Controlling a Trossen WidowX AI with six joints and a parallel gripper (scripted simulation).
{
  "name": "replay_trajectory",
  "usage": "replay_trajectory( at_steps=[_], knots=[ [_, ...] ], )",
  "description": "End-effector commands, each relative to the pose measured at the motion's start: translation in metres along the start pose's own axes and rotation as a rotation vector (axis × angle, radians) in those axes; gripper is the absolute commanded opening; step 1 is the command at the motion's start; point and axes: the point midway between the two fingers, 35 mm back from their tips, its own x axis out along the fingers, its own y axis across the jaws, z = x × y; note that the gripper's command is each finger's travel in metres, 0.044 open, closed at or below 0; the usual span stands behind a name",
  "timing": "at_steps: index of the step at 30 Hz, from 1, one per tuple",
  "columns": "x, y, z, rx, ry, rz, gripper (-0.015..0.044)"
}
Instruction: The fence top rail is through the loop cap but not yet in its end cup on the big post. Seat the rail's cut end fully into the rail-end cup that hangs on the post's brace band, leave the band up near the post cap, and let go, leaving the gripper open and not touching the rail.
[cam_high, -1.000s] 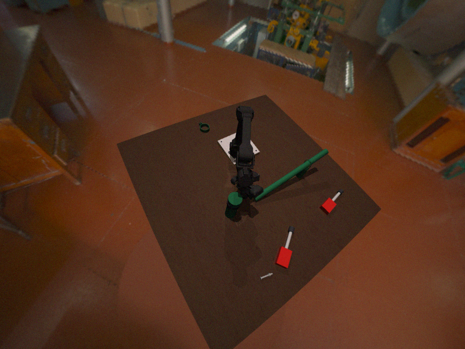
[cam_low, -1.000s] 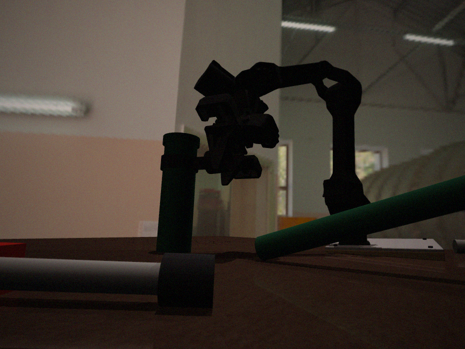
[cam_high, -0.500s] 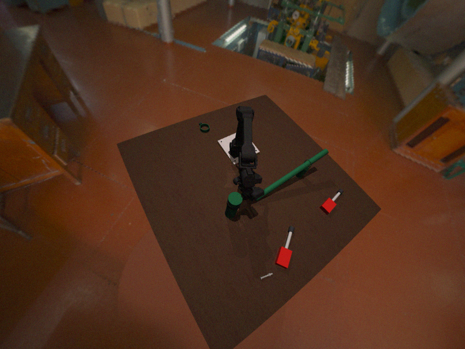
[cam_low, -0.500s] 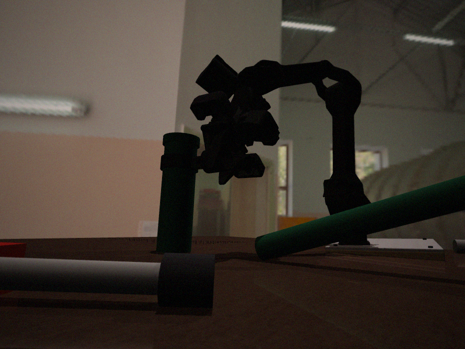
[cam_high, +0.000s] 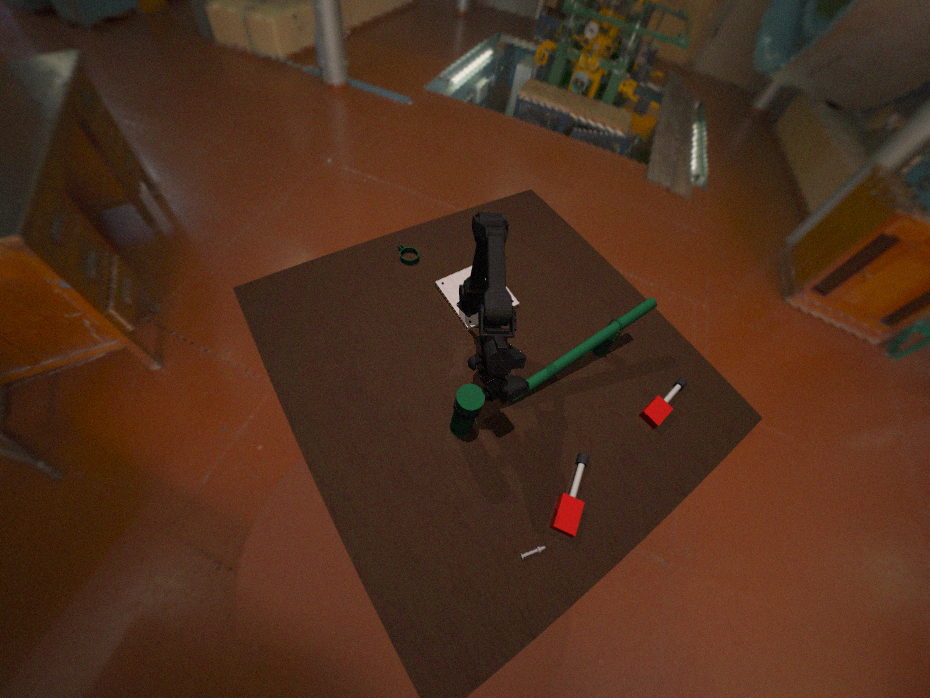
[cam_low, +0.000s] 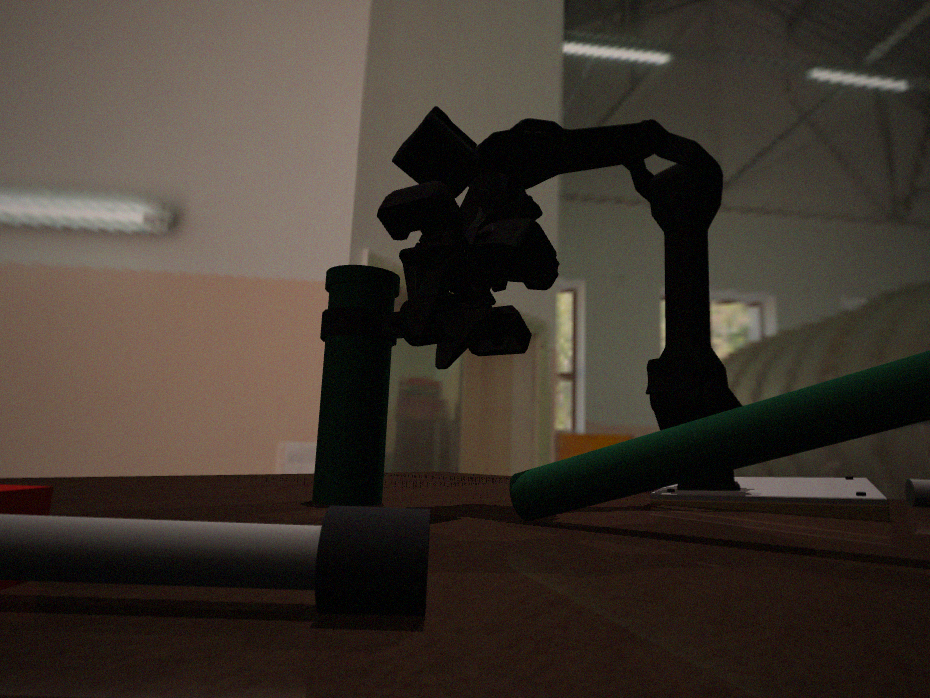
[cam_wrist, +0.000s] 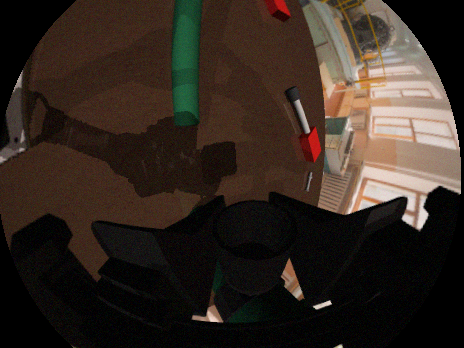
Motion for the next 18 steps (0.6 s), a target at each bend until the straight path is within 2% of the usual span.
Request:
replay_trajectory(
  at_steps=[1,2,12,18],
  knots=[
    [0.000,0.000,0.000,0.000,0.000,0.000,0.0000],
    [0.000,0.000,0.000,0.000,0.000,0.000,0.0000],
    [-0.001,0.000,0.001,0.000,0.000,0.000,0.0263],
    [-0.014,-0.010,0.017,-0.004,-0.003,-0.001,0.0420]
  ],
)
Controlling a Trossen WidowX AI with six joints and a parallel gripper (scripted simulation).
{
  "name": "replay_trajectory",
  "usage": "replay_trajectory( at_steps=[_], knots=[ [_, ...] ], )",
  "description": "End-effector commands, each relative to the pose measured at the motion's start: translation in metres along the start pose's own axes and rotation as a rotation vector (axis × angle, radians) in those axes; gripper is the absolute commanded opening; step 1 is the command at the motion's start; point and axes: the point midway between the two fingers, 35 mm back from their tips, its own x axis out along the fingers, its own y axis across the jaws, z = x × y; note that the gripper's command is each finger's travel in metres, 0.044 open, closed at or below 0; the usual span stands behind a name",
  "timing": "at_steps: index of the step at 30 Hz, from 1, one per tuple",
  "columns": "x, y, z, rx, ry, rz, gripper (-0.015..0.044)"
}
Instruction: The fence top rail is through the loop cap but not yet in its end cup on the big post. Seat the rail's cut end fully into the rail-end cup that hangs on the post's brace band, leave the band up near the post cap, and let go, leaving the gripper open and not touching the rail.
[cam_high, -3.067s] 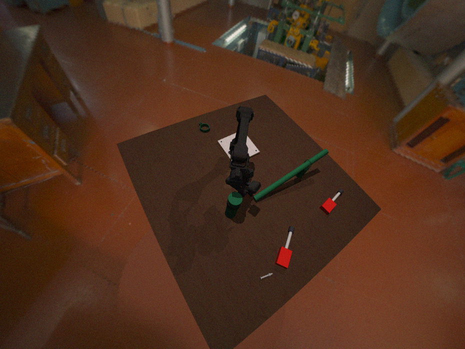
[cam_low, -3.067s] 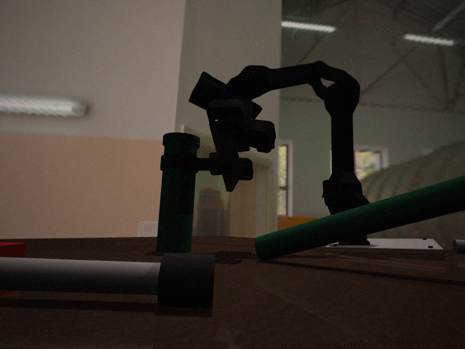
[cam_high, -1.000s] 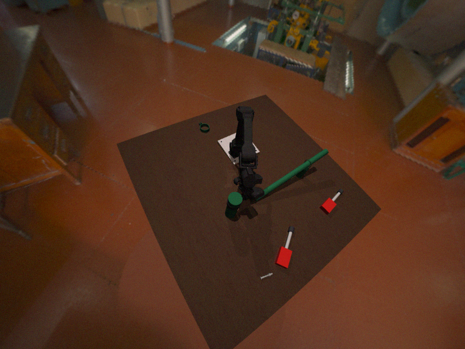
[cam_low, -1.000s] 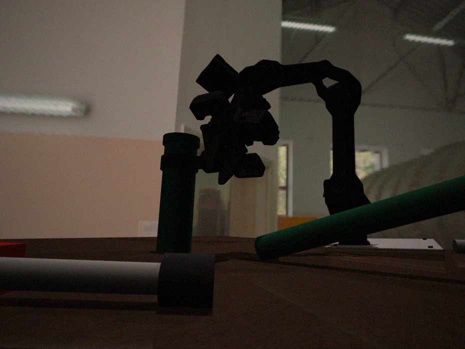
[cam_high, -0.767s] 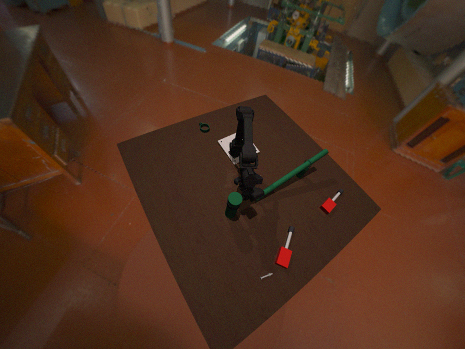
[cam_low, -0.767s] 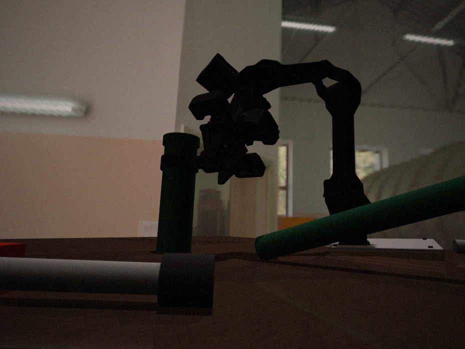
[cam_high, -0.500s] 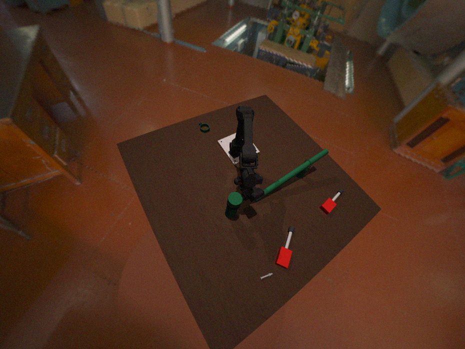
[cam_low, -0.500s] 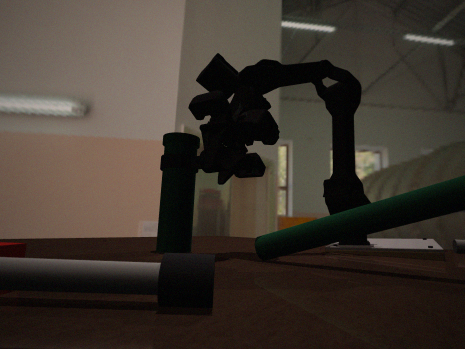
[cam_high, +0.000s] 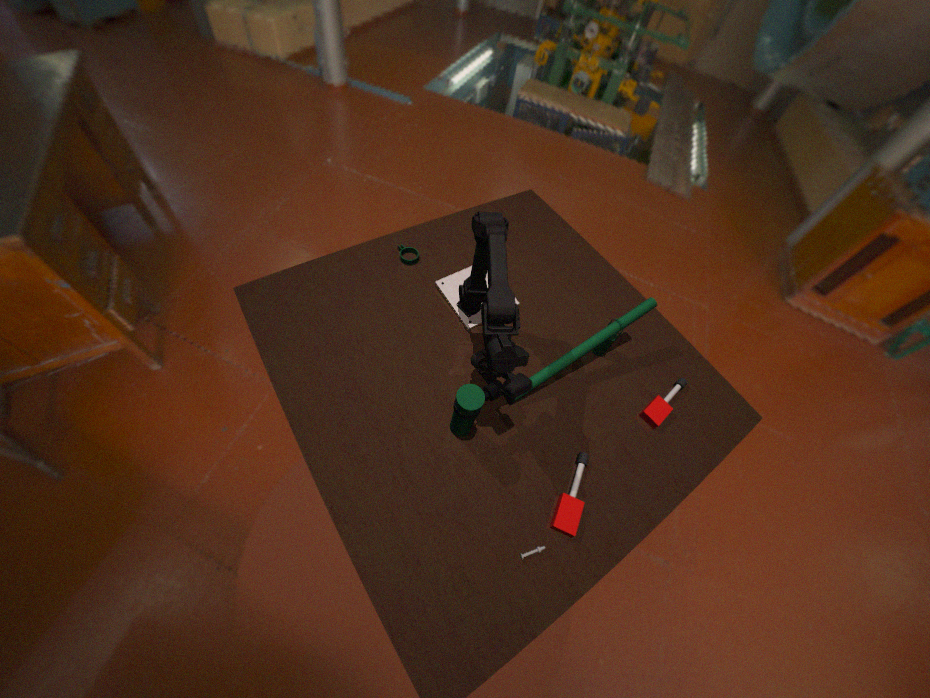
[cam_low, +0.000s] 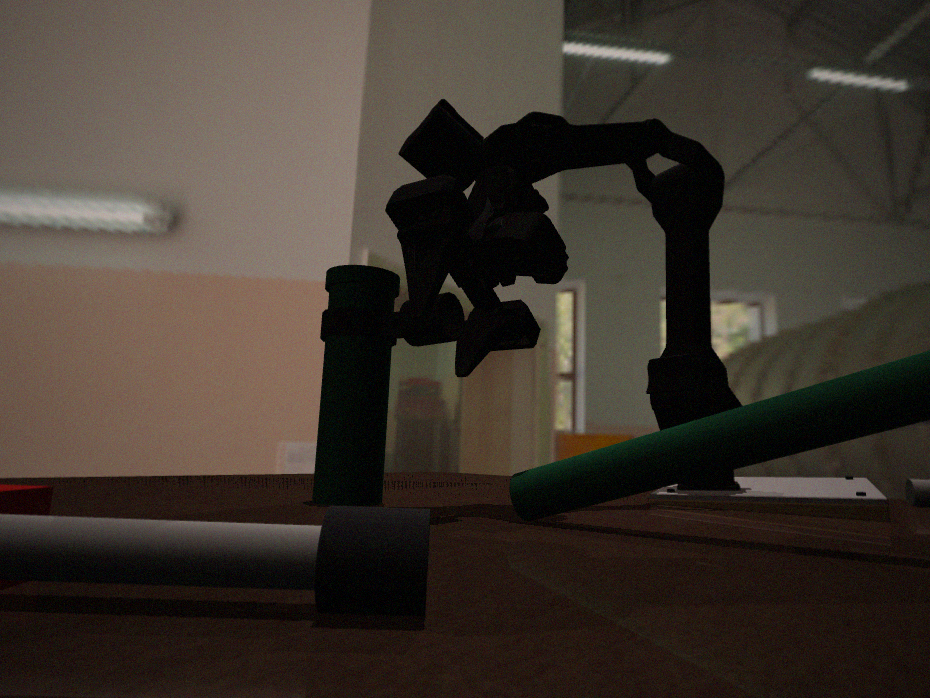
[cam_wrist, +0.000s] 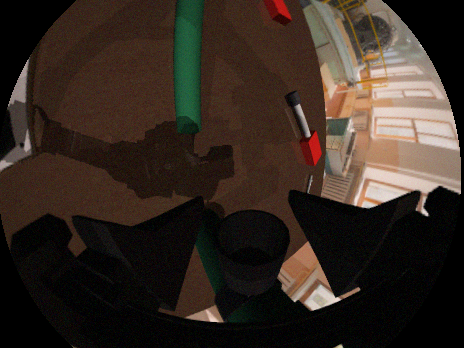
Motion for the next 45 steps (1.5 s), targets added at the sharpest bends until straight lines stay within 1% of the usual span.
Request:
replay_trajectory(
  at_steps=[1,6,10,11,20,29,31,45],
  knots=[
    [-0.014,-0.010,0.013,-0.004,0.004,-0.012,0.0440],
    [-0.030,-0.018,0.031,-0.007,0.001,-0.015,0.0440],
    [-0.027,-0.017,0.031,-0.002,-0.007,-0.017,0.0440],
    [-0.029,-0.019,0.034,0.036,-0.008,-0.015,0.0440],
    [-0.065,-0.039,0.090,0.723,-0.017,0.002,0.0440],
    [-0.111,-0.045,0.140,1.423,-0.026,0.008,0.0440],
    [-0.117,-0.045,0.146,1.516,-0.028,0.008,0.0440],
    [-0.119,-0.045,0.147,1.540,-0.029,0.008,0.0440]
  ],
)
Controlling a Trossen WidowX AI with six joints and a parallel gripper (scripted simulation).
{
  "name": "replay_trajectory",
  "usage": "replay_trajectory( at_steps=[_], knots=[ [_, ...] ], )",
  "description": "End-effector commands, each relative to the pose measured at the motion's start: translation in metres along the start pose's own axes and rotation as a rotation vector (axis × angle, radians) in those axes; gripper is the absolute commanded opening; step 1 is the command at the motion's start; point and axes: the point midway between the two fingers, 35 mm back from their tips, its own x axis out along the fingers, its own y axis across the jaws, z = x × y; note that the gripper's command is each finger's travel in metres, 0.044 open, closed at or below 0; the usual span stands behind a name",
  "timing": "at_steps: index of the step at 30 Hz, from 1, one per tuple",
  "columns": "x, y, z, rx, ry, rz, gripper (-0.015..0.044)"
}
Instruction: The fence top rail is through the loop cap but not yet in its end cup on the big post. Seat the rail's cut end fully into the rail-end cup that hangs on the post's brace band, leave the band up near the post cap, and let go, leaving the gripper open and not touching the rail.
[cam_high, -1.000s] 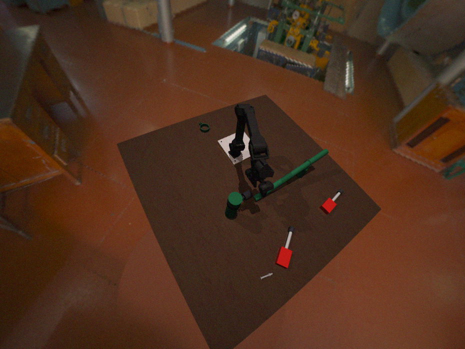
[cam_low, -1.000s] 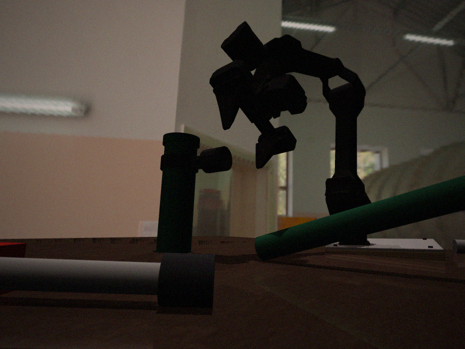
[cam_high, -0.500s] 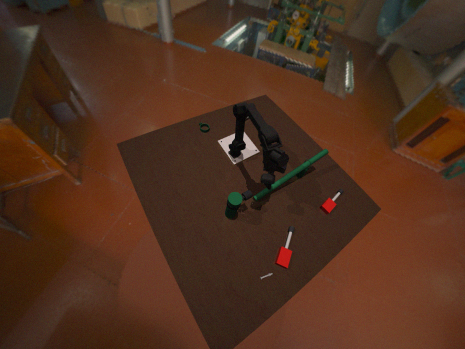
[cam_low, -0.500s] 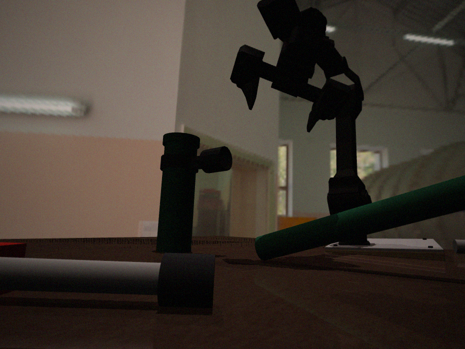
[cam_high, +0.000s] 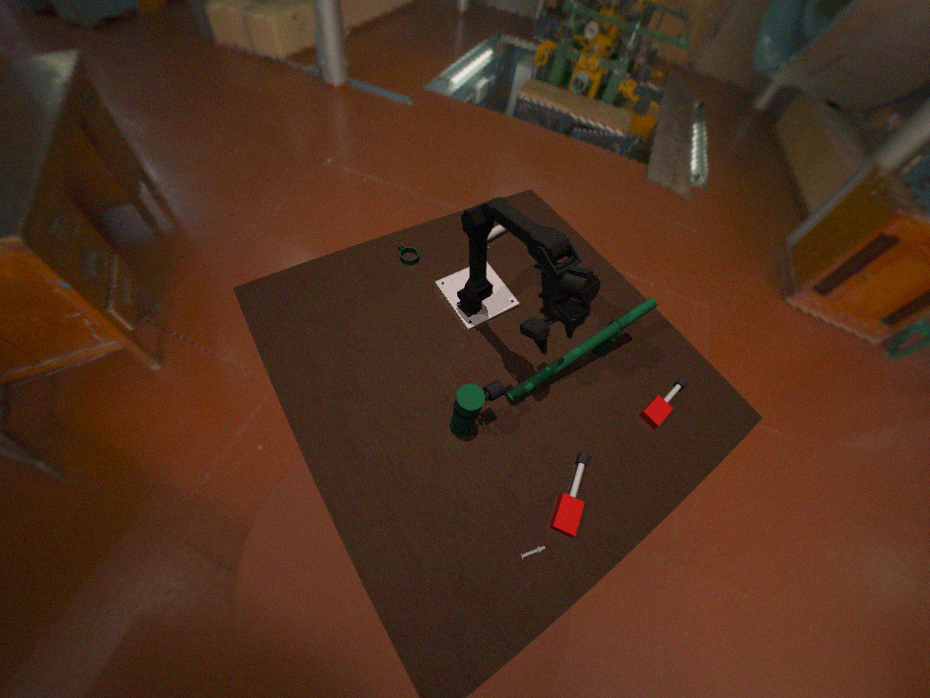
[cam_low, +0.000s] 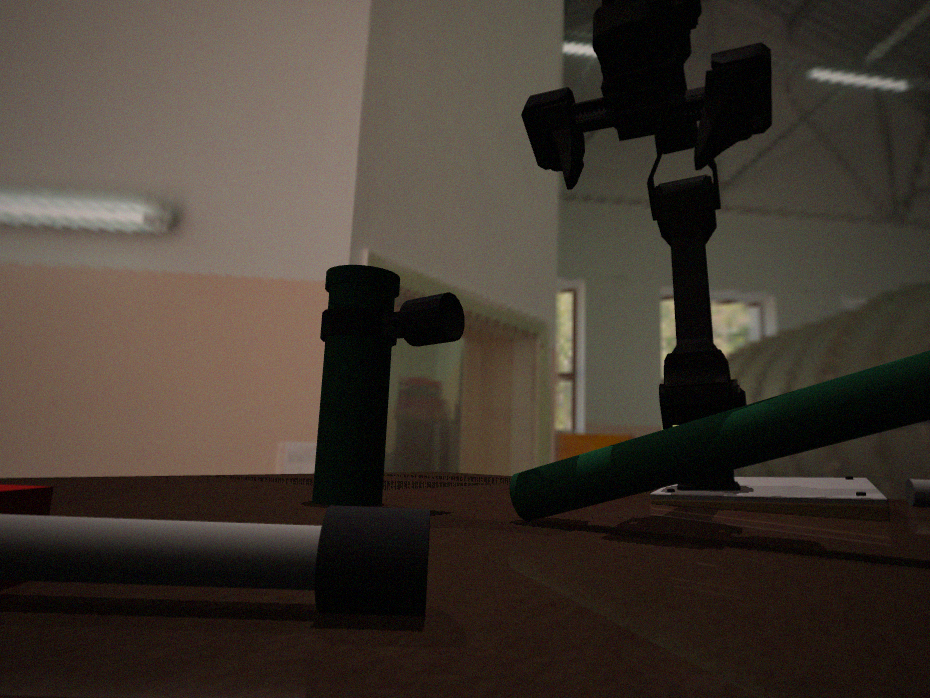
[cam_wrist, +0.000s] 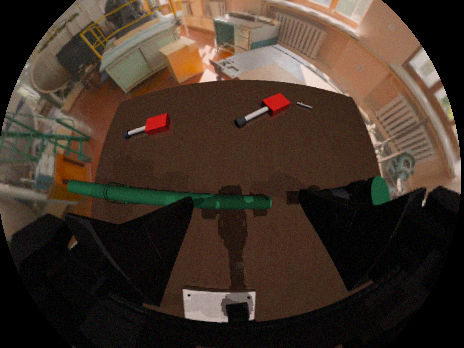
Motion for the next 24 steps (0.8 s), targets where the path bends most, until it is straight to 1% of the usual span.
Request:
replay_trajectory(
  at_steps=[1,4,6,9,13,20,21,24],
  knots=[
    [-0.006,0.001,0.001,0.054,-0.007,-0.008,0.0440],
    [-0.004,0.002,0.001,0.036,0.000,-0.007,0.0440],
    [0.002,0.004,-0.001,-0.048,0.029,-0.001,0.0440],
    [0.019,0.013,-0.005,-0.286,0.106,0.027,0.0440],
    [0.047,0.027,-0.016,-0.695,0.228,0.111,0.0440],
    [0.090,0.051,-0.041,-1.387,0.385,0.367,0.0440],
    [0.093,0.053,-0.043,-1.434,0.393,0.390,0.0440],
    [0.094,0.054,-0.043,-1.450,0.395,0.398,0.0440]
  ],
)
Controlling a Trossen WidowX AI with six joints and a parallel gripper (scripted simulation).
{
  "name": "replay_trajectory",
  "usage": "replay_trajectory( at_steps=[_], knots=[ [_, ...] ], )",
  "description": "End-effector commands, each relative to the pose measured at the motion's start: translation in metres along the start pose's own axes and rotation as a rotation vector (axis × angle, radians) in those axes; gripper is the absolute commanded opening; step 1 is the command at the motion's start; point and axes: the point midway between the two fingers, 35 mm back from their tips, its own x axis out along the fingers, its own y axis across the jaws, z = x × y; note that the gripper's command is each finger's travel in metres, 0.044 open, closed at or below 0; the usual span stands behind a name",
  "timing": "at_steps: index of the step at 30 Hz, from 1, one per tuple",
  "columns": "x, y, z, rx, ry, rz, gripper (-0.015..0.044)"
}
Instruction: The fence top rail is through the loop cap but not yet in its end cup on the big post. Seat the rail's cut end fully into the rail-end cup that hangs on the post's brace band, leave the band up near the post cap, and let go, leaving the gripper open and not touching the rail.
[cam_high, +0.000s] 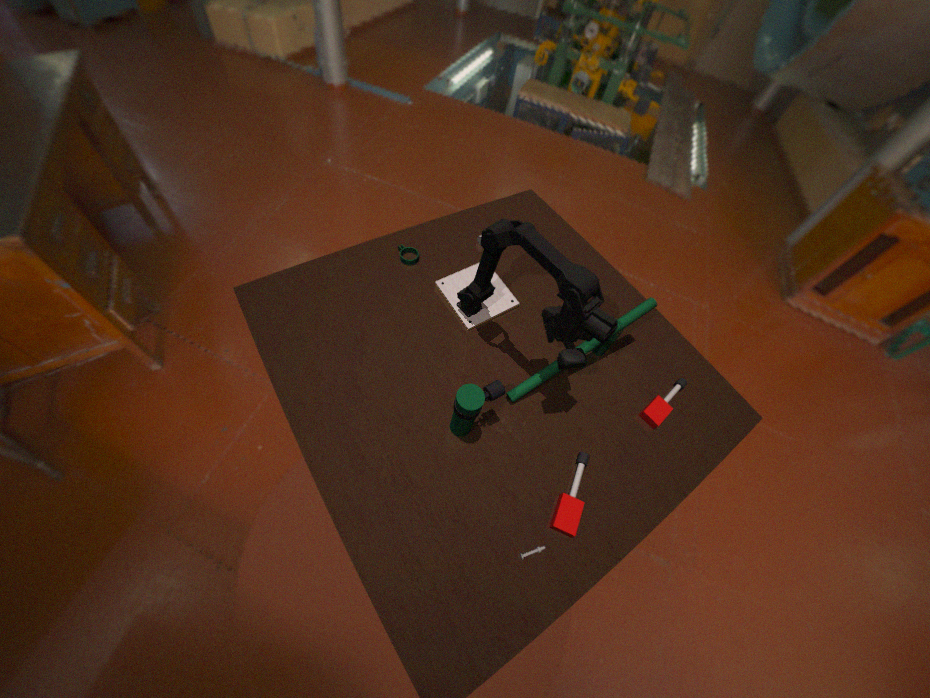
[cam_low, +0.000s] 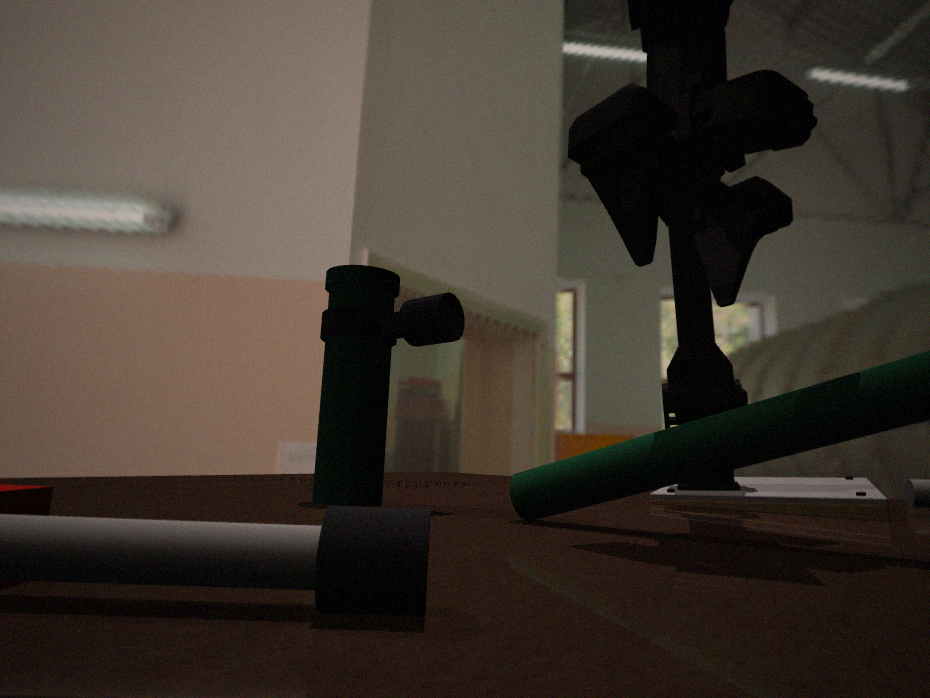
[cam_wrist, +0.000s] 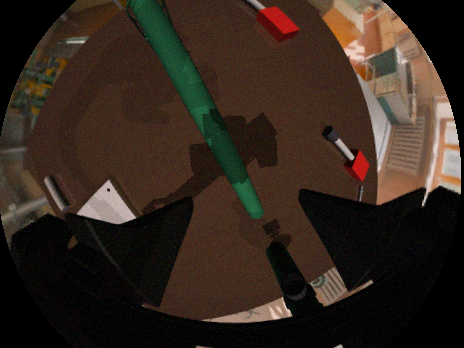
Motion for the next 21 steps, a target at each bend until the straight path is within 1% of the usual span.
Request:
replay_trajectory(
  at_steps=[1,10,12,17,21],
  knots=[
    [0.023,0.010,0.012,-0.403,0.031,0.122,0.0440],
    [0.023,0.010,0.012,-0.403,0.031,0.122,0.0440],
    [0.028,0.010,0.012,-0.403,0.031,0.122,0.0440],
    [0.056,0.014,0.010,-0.403,0.031,0.122,0.0440],
    [0.061,0.014,0.010,-0.403,0.031,0.122,0.0440]
  ],
)
